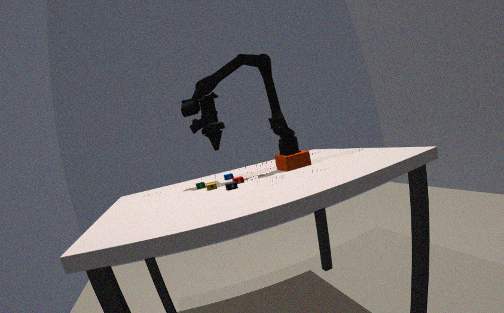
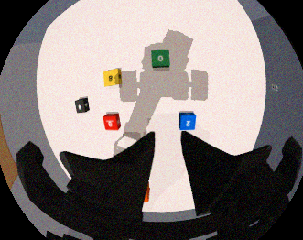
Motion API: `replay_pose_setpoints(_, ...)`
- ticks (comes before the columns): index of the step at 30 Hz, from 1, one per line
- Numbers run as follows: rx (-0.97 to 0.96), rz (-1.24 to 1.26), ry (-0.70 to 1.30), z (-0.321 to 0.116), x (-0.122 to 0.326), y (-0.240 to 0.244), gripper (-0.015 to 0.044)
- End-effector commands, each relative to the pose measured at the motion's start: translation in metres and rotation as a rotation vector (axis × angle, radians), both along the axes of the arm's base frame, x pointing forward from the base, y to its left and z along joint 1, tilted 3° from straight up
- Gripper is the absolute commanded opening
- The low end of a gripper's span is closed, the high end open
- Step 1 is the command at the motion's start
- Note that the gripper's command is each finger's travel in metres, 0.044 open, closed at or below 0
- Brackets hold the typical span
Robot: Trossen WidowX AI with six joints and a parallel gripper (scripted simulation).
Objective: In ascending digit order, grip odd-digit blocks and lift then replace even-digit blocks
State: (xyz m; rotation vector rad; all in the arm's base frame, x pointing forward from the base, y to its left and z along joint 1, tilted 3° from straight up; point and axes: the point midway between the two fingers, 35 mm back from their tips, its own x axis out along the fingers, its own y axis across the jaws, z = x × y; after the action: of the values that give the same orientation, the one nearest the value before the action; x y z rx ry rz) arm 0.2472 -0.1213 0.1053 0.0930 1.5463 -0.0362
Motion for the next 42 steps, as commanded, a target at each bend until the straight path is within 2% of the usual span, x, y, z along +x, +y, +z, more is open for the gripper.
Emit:
replay_pose_setpoints(1, 0.006, 0.007, 0.000, 0.003, 0.021, 0.050, 0.0120)
replay_pose_setpoints(12, 0.022, 0.007, -0.001, 0.010, 0.031, 0.188, 0.0120)
replay_pose_setpoints(17, 0.022, 0.007, -0.001, 0.010, 0.030, 0.191, 0.0120)
replay_pose_setpoints(19, 0.022, 0.007, -0.001, 0.000, 0.032, 0.192, 0.0172)
replay_pose_setpoints(24, 0.023, 0.007, -0.001, -0.068, 0.032, 0.195, 0.0304)
replay_pose_setpoints(28, 0.023, 0.007, -0.001, -0.071, 0.032, 0.195, 0.0400)
replay_pose_setpoints(42, 0.023, 0.007, -0.001, -0.089, 0.033, 0.196, 0.0400)
